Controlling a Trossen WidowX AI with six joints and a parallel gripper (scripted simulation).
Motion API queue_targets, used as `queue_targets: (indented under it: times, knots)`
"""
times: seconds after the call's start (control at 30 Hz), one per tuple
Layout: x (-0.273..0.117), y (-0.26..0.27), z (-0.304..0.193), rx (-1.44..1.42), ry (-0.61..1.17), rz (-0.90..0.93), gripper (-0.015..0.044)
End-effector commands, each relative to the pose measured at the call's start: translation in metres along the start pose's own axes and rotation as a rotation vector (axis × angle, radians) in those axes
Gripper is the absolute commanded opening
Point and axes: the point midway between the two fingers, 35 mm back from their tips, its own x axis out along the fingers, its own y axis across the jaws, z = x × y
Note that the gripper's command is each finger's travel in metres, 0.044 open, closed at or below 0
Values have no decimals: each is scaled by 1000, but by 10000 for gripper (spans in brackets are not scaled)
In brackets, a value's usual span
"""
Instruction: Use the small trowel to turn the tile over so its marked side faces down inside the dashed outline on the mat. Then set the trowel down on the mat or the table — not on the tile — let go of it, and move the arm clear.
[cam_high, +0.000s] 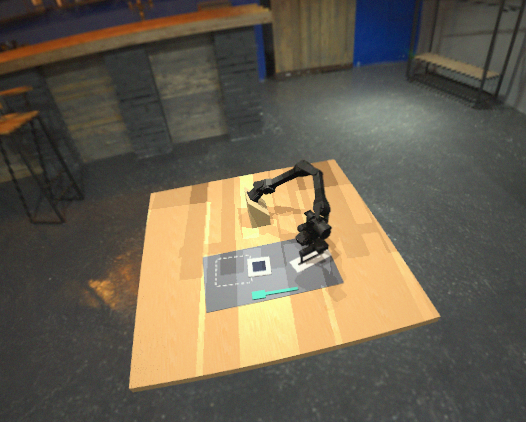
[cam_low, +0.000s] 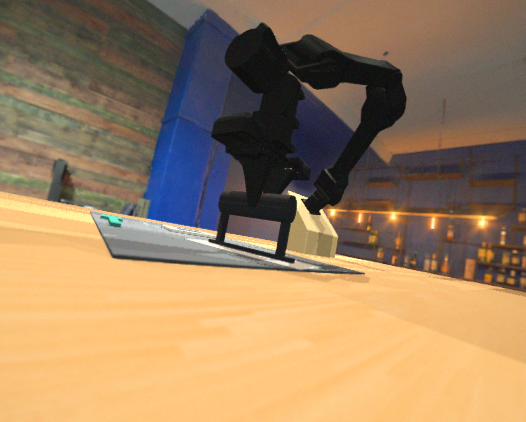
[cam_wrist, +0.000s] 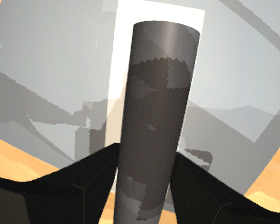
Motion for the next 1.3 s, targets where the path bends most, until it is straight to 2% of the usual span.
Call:
queue_targets:
  times: [0.0,0.33,0.5,0.53,1.13,1.27]
  knots:
    - [1,-1,-1,120,3,-5,130]
    - [1,-1,-1,125,3,-5,130]
    - [1,-1,-1,125,3,-5,261]
    - [1,-1,-1,125,3,-5,270]
    - [1,-1,-1,125,3,-5,270]
    - [-34,-2,-1,142,3,-5,270]
